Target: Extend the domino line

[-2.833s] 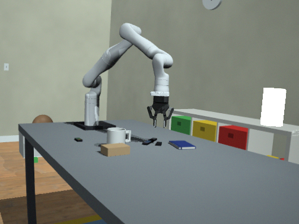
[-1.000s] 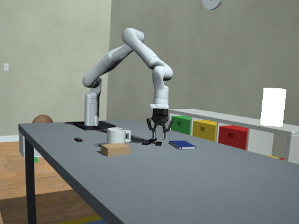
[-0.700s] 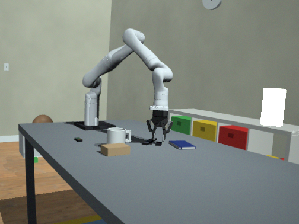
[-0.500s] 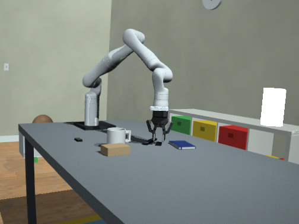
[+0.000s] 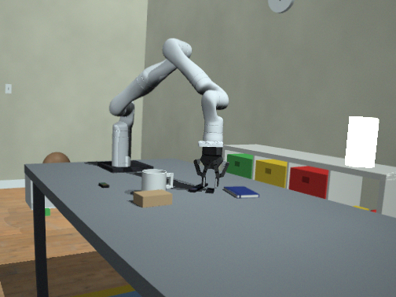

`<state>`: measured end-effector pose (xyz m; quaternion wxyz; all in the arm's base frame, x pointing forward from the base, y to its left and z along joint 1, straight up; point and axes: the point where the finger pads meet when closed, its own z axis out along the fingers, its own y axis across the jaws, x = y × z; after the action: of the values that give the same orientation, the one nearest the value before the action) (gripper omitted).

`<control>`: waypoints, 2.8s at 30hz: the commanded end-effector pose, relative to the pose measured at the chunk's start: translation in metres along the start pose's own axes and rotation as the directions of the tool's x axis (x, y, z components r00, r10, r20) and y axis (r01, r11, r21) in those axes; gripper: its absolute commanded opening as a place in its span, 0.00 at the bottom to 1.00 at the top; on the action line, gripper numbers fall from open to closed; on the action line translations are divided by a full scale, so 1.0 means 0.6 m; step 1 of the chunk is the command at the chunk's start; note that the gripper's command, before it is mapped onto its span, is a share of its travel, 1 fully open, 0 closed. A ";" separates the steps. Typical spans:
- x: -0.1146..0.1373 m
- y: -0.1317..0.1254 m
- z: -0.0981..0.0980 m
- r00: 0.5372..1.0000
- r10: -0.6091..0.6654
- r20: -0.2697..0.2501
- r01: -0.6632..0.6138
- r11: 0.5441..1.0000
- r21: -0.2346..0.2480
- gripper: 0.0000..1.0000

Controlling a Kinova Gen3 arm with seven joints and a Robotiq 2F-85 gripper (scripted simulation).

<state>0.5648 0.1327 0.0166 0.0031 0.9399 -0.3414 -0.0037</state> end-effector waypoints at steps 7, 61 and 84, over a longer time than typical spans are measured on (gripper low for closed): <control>0.000 -0.002 0.003 1.000 0.006 0.002 -0.006 1.000 0.006 0.47; 0.004 -0.005 0.002 1.000 0.006 0.002 -0.006 1.000 0.006 0.47; 0.008 -0.007 -0.023 0.990 0.001 0.140 -0.002 1.000 0.010 0.47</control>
<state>0.5713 0.1373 0.0326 -0.0236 0.9391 -0.3375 -0.0593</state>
